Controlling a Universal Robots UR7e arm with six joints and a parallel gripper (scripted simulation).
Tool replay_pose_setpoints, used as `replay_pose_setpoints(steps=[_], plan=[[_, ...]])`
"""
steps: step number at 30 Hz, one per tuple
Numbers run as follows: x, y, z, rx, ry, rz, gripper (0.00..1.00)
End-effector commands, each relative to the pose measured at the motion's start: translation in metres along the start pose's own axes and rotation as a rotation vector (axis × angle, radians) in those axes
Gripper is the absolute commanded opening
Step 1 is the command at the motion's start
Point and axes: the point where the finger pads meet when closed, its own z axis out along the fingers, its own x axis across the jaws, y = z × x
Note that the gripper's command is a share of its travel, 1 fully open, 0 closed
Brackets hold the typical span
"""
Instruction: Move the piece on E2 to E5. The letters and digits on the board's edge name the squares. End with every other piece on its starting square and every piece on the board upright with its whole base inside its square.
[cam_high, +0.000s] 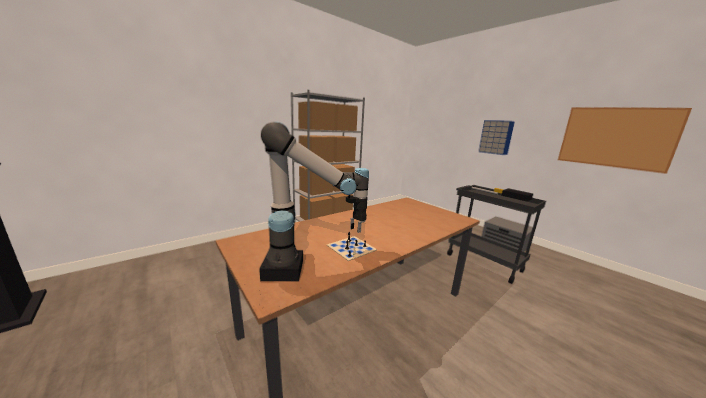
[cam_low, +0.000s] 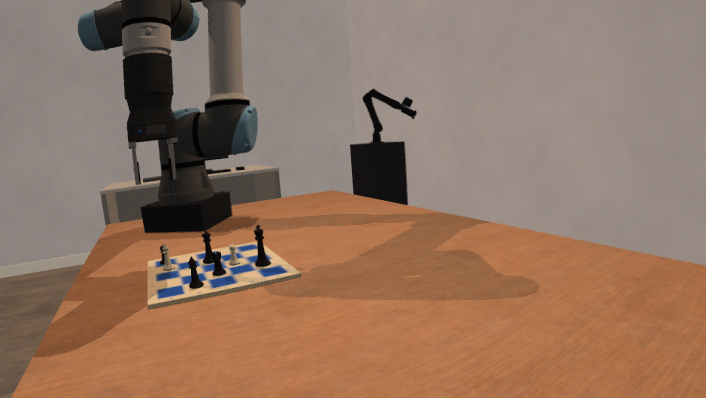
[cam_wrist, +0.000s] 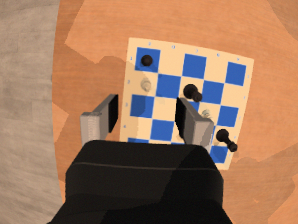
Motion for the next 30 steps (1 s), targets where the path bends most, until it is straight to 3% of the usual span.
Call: replay_pose_setpoints(steps=[1, 3, 7, 9, 10, 30], plan=[[0.000, 0.000, 0.003, -0.001, 0.000, 0.000, 1.00], [-0.001, 0.000, 0.008, -0.001, 0.000, 0.000, 1.00], [-0.001, -0.001, 0.038, -0.001, 0.002, 0.001, 1.00], [-0.001, -0.001, 0.041, -0.001, 0.002, 0.001, 1.00], [-0.001, -0.001, 0.041, -0.001, 0.002, 0.001, 0.73], [-0.001, -0.001, 0.041, -0.001, 0.002, 0.001, 0.73]])
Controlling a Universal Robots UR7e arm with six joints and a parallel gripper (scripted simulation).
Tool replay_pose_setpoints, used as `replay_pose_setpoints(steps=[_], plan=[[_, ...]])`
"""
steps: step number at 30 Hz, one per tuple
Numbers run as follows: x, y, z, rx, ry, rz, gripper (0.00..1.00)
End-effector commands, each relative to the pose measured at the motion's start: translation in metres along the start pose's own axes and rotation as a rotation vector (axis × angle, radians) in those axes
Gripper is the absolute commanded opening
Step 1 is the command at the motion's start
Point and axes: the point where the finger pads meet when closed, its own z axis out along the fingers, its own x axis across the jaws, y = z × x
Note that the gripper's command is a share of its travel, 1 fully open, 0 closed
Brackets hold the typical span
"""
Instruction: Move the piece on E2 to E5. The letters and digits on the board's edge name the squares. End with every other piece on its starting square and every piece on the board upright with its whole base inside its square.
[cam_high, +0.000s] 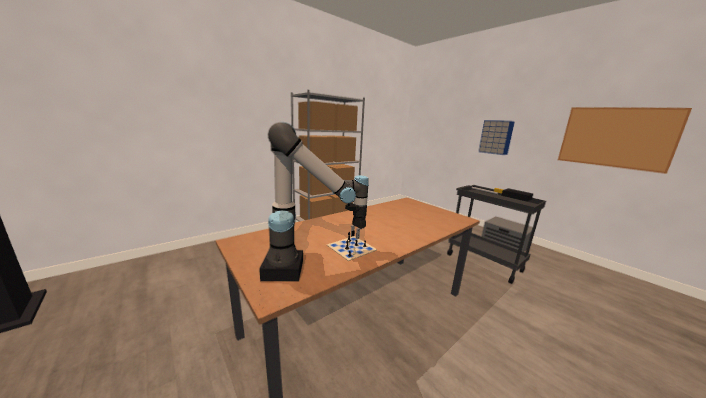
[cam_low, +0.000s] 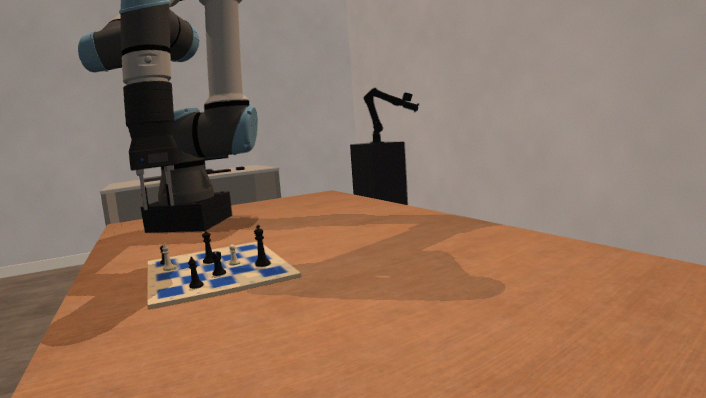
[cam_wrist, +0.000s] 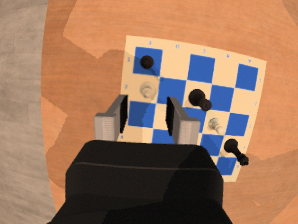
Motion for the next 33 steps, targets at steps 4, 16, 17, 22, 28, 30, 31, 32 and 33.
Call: replay_pose_setpoints(steps=[4, 16, 17, 22, 28, 30, 31, 32, 33], plan=[[-0.0002, 0.0004, -0.0004, -0.001, -0.001, 0.000, 0.73], [-0.0002, 0.0004, -0.0003, -0.001, -0.001, 0.000, 0.73], [-0.0002, 0.0004, -0.0003, -0.001, -0.001, 0.000, 0.73], [-0.0002, 0.0004, 0.0006, -0.001, -0.001, 0.000, 0.73], [-0.0002, 0.0004, 0.0035, -0.001, -0.001, 0.000, 0.73], [-0.0002, 0.0004, 0.0052, -0.001, -0.001, 0.000, 0.73], [-0.0002, 0.0004, 0.0062, -0.001, -0.001, 0.000, 0.73], [-0.0002, 0.0004, 0.0073, -0.001, -0.001, 0.000, 0.73], [-0.0002, 0.0004, 0.0084, -0.001, -0.001, 0.000, 0.73]])
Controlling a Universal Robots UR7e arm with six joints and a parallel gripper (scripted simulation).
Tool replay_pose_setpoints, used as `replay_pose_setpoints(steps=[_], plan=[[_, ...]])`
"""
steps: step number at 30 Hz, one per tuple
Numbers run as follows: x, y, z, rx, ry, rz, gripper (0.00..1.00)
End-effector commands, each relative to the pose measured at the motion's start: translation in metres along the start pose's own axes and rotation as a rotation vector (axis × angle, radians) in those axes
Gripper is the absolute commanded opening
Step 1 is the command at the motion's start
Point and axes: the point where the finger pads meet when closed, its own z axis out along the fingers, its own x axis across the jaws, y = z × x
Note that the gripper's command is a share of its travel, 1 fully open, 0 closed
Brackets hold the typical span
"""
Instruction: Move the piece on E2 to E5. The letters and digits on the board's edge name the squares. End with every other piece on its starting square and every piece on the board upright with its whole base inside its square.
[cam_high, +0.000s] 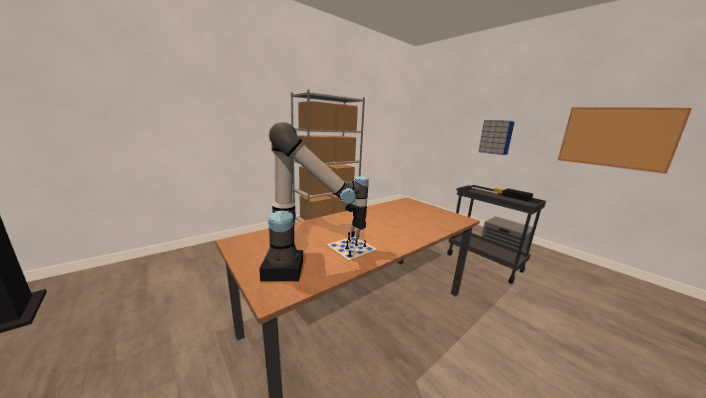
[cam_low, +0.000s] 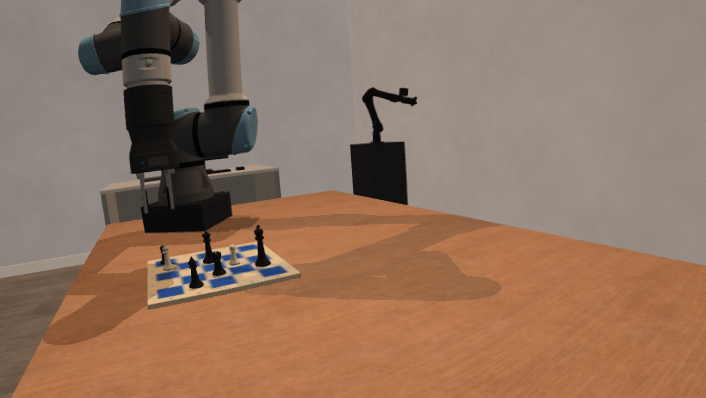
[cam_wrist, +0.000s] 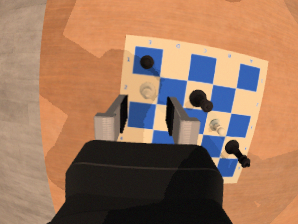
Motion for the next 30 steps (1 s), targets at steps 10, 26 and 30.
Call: replay_pose_setpoints(steps=[10, 26, 30], plan=[[0.000, 0.000, 0.015, -0.001, -0.001, 0.000, 0.73], [0.000, 0.000, 0.036, -0.001, -0.001, 0.000, 0.73], [0.000, 0.000, 0.041, -0.001, -0.001, 0.000, 0.73]])
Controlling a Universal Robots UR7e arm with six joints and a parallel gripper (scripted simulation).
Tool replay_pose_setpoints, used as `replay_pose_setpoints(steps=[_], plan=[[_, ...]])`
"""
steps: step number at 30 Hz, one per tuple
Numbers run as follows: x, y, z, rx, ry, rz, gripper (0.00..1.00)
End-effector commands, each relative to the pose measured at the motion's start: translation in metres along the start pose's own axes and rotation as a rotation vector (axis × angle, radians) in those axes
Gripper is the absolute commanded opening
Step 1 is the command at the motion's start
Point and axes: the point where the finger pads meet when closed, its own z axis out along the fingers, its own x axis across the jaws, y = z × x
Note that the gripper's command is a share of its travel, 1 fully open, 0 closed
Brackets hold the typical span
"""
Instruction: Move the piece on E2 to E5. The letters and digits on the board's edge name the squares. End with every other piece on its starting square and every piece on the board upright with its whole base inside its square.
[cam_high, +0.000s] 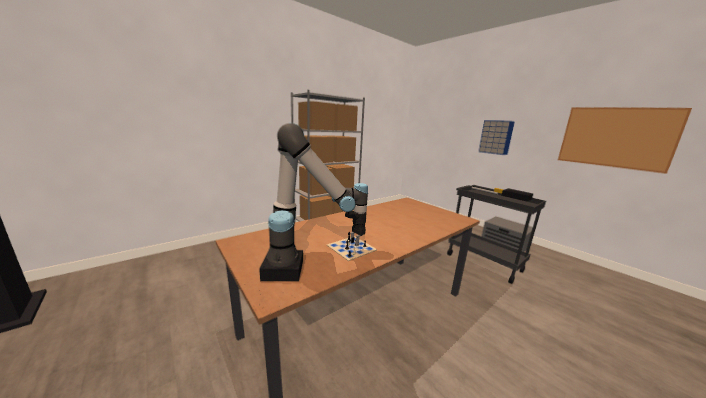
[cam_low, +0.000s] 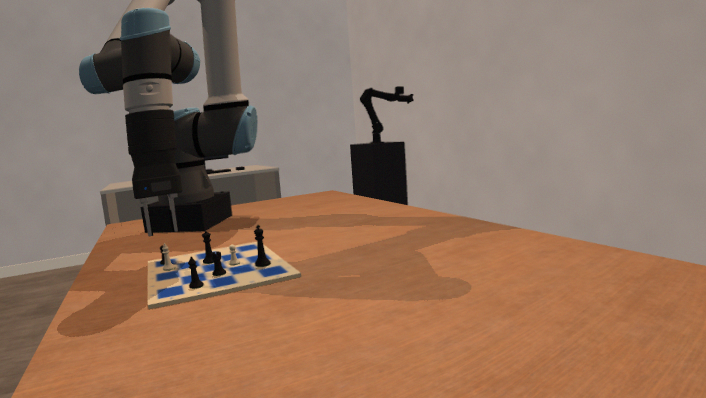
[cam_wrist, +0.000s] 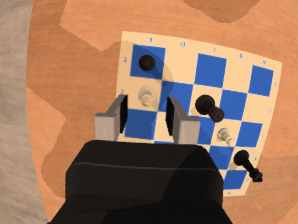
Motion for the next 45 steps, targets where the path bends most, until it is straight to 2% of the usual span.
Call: replay_pose_setpoints(steps=[1, 45], plan=[[-0.0002, 0.0004, 0.0044, -0.001, -0.001, 0.000, 0.73], [-0.0002, 0.0004, 0.0095, -0.001, -0.001, 0.000, 0.73]])
